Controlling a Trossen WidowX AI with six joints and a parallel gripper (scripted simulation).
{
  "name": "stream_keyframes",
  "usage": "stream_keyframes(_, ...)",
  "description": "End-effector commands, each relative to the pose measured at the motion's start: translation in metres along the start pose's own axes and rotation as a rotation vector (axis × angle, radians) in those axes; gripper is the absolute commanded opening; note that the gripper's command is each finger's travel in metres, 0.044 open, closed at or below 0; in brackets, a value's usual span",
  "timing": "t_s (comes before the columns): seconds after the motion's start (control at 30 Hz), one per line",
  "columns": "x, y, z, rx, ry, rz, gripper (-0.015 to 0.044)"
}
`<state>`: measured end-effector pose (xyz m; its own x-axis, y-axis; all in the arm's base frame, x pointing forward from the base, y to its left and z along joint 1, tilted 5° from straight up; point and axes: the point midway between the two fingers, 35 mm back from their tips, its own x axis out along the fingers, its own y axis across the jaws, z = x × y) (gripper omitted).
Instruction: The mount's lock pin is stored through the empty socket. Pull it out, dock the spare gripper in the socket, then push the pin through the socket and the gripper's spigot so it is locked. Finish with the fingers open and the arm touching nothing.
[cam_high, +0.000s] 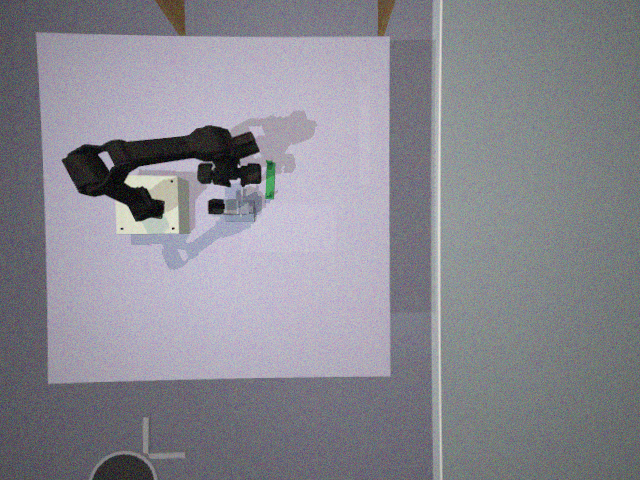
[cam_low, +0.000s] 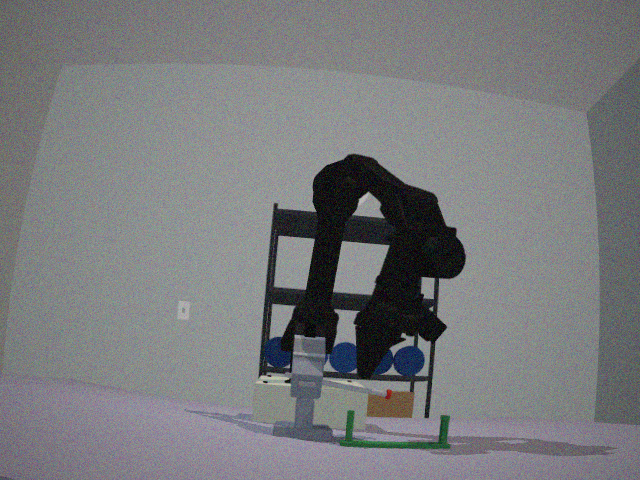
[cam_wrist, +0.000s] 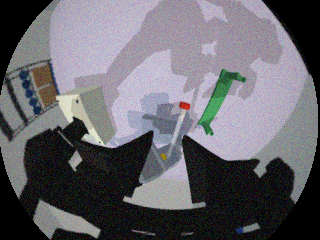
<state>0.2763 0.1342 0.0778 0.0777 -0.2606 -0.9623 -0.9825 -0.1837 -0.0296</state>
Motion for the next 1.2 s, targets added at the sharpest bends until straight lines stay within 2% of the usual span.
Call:
stream_keyframes(0.0,-0.009,0.000,0.004,0.001,-0.002,-0.001,0.0200)
stream_keyframes(0.63,-0.045,0.005,0.017,-0.014,0.008,0.004,0.0200)
stream_keyframes(0.93,-0.037,0.005,0.014,-0.016,0.010,0.004,0.0436)
stream_keyframes(1.17,-0.037,0.005,0.014,-0.016,0.010,0.004,0.0440)
